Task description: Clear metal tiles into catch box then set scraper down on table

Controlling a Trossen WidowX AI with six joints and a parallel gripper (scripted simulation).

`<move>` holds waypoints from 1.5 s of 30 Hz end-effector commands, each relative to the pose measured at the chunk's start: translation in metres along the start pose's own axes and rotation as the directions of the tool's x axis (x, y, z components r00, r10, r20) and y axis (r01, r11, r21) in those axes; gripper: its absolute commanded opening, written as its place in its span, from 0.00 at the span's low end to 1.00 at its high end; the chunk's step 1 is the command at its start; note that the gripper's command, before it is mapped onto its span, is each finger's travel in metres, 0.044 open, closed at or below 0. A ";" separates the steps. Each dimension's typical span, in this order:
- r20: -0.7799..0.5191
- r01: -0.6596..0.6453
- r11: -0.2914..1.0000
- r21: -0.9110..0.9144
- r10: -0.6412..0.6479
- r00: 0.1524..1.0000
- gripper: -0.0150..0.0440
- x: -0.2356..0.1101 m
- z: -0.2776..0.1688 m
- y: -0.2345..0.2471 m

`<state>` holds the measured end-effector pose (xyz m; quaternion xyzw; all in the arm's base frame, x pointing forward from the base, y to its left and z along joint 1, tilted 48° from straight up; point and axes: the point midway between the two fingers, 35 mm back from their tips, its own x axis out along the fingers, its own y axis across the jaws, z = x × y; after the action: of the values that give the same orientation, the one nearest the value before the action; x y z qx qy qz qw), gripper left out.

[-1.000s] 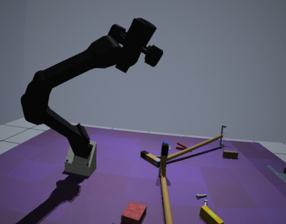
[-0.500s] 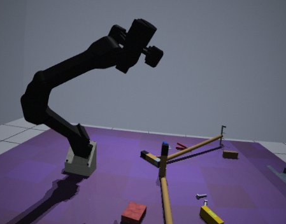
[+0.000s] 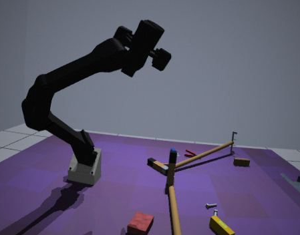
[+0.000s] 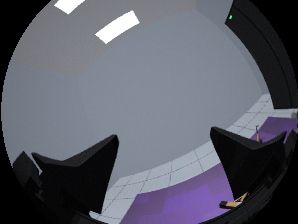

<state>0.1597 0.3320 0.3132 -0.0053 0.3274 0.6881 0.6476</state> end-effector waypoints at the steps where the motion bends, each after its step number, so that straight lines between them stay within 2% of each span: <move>1: -0.002 -0.004 1.000 -0.003 0.004 1.000 1.00 0.000 -0.001 0.000; 5: -0.013 0.020 1.000 -0.007 -0.020 1.000 1.00 0.006 -0.004 -0.003; 22: -0.117 0.293 0.951 -0.098 -0.304 0.946 1.00 0.062 -0.045 -0.038; 45: -0.135 0.593 0.740 -0.318 -0.655 0.744 1.00 0.106 -0.101 -0.063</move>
<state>0.1588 0.3783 0.1717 -0.2538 0.2998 0.4808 0.7839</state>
